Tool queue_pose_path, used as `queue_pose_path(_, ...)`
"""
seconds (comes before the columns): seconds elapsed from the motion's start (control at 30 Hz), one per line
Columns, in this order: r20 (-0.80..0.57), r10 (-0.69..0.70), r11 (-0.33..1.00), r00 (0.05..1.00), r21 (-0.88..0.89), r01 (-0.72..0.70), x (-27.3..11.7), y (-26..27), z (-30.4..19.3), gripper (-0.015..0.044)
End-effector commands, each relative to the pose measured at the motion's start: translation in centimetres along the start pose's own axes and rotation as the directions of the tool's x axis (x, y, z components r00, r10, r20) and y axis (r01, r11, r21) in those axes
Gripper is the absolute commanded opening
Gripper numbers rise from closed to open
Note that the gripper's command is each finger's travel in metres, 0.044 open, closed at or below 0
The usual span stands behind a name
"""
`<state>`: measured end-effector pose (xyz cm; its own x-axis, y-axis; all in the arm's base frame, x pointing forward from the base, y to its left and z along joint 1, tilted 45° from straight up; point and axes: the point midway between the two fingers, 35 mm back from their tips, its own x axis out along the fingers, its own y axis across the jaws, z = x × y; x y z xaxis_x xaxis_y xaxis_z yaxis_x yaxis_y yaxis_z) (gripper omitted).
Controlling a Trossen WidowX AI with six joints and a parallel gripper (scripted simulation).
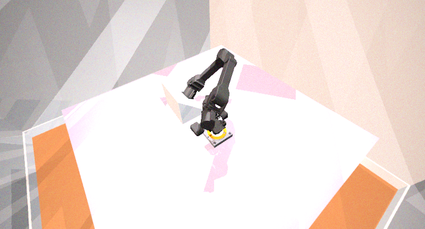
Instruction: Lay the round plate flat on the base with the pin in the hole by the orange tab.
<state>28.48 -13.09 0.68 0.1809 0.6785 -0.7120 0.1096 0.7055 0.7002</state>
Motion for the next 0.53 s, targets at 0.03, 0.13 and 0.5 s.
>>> queue_pose_path(0.03, 0.004, -0.002, 1.000, 1.000, 0.000, 0.002, -0.41, -0.01, 0.01, 0.0000)
queue_pose_path(0.13, 0.004, -0.002, 1.000, 1.000, 0.000, 0.002, -0.41, -0.01, 0.01, 0.0000)
queue_pose_path(0.5, 0.004, -0.002, 1.000, 1.000, 0.000, 0.002, -0.41, -0.01, 0.01, 0.0000)
